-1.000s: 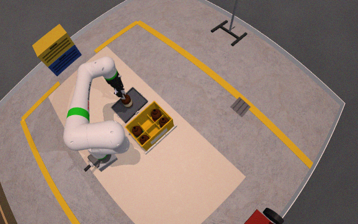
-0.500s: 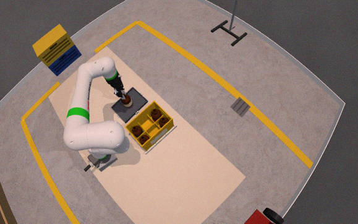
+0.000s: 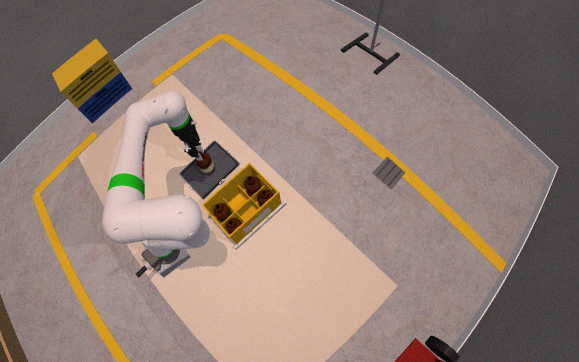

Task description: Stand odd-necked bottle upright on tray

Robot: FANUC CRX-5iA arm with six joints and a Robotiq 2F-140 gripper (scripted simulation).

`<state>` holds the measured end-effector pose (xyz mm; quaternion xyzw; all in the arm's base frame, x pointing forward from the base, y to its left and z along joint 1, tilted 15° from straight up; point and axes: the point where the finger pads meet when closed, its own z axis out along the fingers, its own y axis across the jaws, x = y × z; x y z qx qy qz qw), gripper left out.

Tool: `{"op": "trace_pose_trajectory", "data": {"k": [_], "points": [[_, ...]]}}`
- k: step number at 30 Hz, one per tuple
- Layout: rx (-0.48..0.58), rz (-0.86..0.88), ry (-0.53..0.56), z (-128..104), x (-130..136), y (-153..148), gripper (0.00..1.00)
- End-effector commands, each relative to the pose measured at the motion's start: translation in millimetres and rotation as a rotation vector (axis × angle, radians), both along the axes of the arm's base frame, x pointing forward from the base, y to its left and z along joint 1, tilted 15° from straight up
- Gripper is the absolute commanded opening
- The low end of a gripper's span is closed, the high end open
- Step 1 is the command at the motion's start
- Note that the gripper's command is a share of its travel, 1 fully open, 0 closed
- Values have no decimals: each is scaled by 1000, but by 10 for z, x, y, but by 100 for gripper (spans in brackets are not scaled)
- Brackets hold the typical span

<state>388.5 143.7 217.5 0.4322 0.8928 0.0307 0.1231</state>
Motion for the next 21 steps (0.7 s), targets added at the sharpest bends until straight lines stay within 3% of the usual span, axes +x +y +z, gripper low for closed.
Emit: {"op": "trace_pose_trajectory", "data": {"k": [1, 21], "points": [[1, 0, -1, 7, 3, 2, 10], [1, 0, -1, -27, 13, 0, 10]]}}
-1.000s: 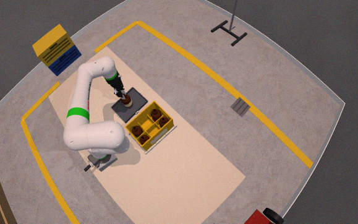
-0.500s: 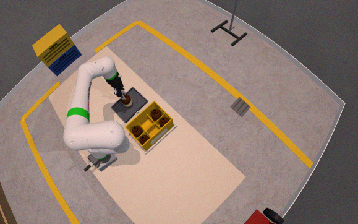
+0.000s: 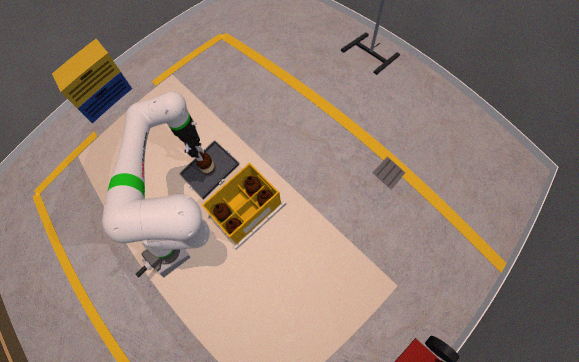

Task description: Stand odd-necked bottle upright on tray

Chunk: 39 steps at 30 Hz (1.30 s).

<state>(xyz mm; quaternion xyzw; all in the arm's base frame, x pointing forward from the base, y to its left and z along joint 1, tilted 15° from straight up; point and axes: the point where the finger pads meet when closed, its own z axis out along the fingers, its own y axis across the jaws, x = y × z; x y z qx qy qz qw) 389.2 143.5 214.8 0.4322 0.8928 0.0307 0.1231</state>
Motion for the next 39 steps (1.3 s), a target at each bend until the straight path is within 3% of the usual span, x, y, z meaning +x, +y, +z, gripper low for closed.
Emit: {"op": "trace_pose_trajectory", "data": {"k": [1, 39], "points": [[1, 0, -1, -4, 6, 1, 10], [1, 0, -1, -138, 42, -5, 10]]}}
